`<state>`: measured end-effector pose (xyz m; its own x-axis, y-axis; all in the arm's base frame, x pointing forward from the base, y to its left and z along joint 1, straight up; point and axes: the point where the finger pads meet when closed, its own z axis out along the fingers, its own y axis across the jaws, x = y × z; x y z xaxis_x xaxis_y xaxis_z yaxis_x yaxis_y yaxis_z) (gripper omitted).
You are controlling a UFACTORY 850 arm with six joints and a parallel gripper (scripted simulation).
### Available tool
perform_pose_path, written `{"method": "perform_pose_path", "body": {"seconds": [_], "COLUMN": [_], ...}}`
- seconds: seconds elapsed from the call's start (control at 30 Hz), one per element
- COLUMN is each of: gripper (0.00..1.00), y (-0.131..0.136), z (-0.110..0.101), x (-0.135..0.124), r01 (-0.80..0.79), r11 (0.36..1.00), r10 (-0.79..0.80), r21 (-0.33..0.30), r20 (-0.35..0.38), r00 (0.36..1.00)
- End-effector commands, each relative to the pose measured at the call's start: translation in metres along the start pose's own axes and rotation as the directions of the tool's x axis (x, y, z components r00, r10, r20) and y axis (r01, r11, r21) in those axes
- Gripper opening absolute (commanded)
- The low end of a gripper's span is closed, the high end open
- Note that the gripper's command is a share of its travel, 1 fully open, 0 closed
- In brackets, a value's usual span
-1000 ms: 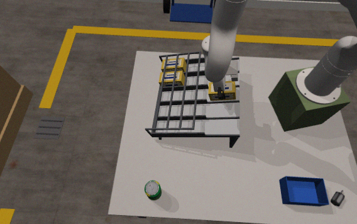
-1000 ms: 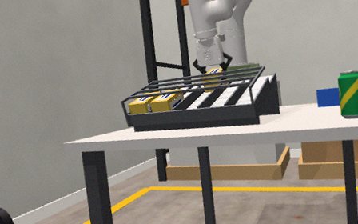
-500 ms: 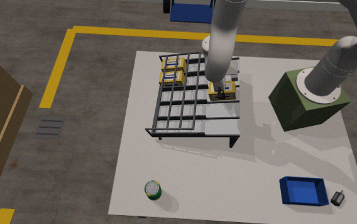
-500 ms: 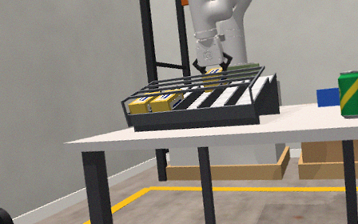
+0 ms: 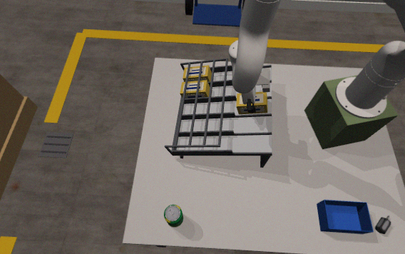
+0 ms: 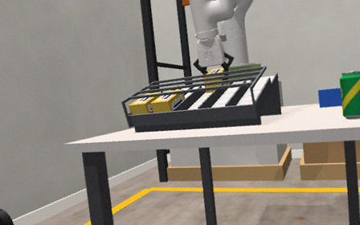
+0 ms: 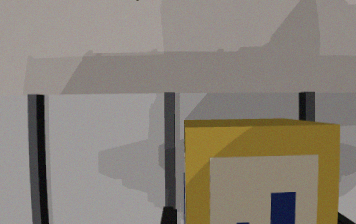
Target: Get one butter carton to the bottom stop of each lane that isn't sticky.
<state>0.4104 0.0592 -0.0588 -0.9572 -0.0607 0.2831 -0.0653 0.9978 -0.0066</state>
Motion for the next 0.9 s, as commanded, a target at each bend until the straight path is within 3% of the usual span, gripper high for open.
{"method": "perform_pose_path", "body": {"seconds": [0.0,0.87], "gripper": [0.86,0.87], "y": [0.0001,0.0001], "z": [-0.0007,-0.0007], "x": [-0.0006,-0.0006], "r01": [0.000,0.000], "r11": [1.000,1.000], "r10": [0.000,0.000], "r21": [0.000,0.000], "r20": [0.001,0.001], "r00": [1.000,1.000]}}
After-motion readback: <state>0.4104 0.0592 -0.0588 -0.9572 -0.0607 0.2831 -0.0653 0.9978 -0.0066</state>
